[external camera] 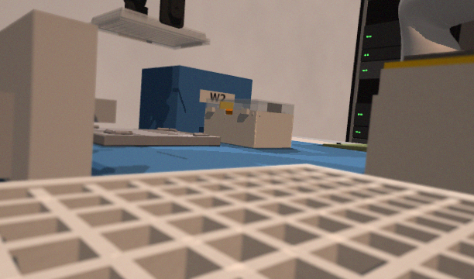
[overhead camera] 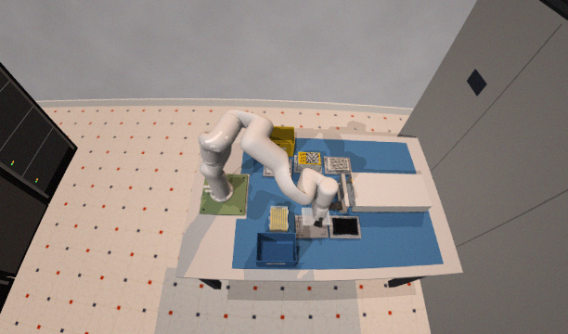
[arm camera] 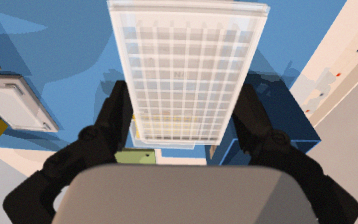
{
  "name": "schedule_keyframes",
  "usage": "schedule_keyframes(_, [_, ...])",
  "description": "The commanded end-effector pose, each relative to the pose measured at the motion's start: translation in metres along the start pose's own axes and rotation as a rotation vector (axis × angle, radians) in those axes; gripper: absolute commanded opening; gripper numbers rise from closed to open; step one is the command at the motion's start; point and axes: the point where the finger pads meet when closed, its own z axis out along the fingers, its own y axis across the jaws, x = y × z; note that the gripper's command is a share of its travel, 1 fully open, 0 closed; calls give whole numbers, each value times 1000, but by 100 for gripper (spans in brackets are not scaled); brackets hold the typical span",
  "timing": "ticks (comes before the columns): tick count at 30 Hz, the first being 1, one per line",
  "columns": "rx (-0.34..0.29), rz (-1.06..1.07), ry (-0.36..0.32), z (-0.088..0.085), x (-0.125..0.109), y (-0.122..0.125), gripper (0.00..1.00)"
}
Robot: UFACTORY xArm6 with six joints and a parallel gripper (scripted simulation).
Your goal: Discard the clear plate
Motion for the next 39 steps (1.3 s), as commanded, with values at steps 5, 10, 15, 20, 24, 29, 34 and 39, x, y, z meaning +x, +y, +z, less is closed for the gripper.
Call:
schedule_keyframes(5, [-2,0,4,-6,1,0,0])
schedule_keyframes(10, [-1,26,4,-6,0,-2,0])
schedule_keyframes(15, [-1,26,4,-6,-2,-10,0])
schedule_keyframes(20, [-1,26,4,-6,-6,-22,0])
schedule_keyframes(24, [-1,26,4,-6,-9,-33,0])
schedule_keyframes(29, [-1,26,4,-6,-13,-45,0])
schedule_keyframes(34, [-1,26,4,-6,-15,-53,0])
schedule_keyframes(39, [-1,26,4,-6,-19,-66,0])
